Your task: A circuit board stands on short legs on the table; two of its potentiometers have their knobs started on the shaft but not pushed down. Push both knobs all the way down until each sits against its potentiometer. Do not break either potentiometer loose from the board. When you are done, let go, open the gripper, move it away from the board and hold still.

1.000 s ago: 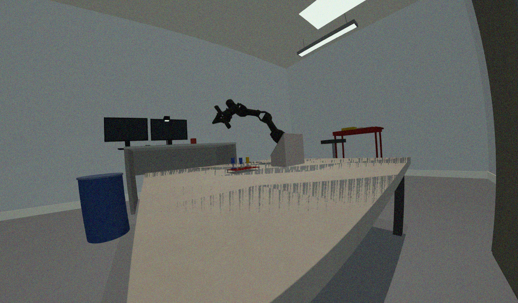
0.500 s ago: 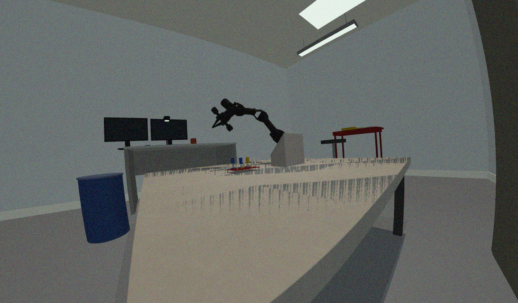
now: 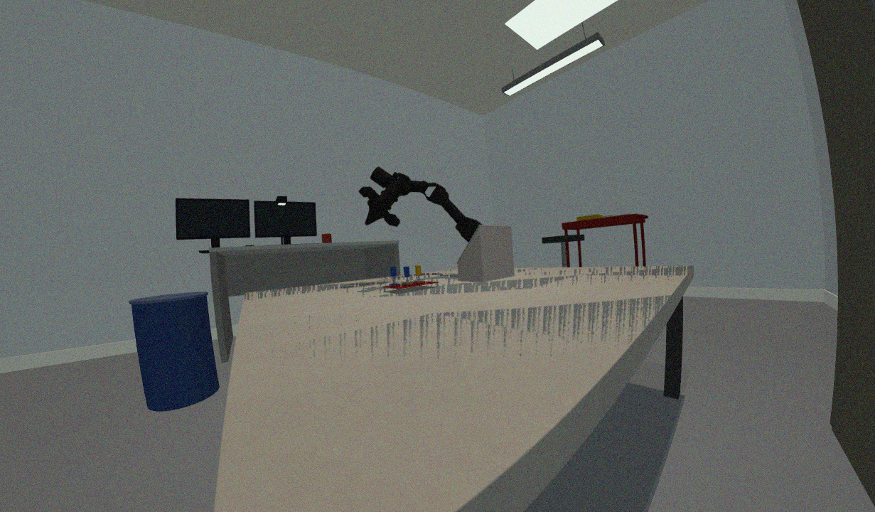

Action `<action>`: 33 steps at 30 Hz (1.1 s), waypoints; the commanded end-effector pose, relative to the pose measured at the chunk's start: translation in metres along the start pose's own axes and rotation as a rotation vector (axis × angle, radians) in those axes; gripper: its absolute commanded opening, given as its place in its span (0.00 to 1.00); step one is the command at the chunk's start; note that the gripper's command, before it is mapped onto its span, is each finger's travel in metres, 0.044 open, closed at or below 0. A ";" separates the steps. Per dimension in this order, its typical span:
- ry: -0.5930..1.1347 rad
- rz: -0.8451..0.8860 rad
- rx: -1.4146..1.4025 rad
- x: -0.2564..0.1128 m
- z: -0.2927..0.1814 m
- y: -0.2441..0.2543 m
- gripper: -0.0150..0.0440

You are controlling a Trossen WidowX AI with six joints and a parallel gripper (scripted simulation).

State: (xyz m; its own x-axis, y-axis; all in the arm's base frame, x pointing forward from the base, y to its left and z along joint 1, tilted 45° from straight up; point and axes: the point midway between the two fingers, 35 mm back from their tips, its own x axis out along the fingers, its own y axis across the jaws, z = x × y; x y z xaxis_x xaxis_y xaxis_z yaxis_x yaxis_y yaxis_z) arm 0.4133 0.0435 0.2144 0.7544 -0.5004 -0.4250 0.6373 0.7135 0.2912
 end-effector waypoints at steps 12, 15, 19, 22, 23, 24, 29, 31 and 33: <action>0.207 -0.112 -0.447 0.013 -0.074 -0.015 0.25; 0.250 -0.136 -0.539 0.014 -0.087 -0.021 0.25; 0.309 -0.167 -0.661 0.015 -0.104 -0.029 0.25; 0.354 -0.190 -0.753 0.015 -0.115 -0.035 0.25; 0.369 -0.197 -0.783 0.015 -0.119 -0.037 0.25; 0.384 -0.204 -0.814 0.015 -0.123 -0.040 0.25; 0.462 -0.240 -0.964 0.013 -0.140 -0.052 0.25; 0.494 -0.254 -1.024 0.012 -0.146 -0.057 0.25; 0.526 -0.267 -1.084 0.011 -0.152 -0.062 0.25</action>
State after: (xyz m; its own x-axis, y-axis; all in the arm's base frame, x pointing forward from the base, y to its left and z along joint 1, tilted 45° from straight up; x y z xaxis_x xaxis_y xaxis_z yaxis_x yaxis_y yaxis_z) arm 0.3635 0.0665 0.0680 0.3428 -0.6035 -0.7199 0.1857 0.7947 -0.5779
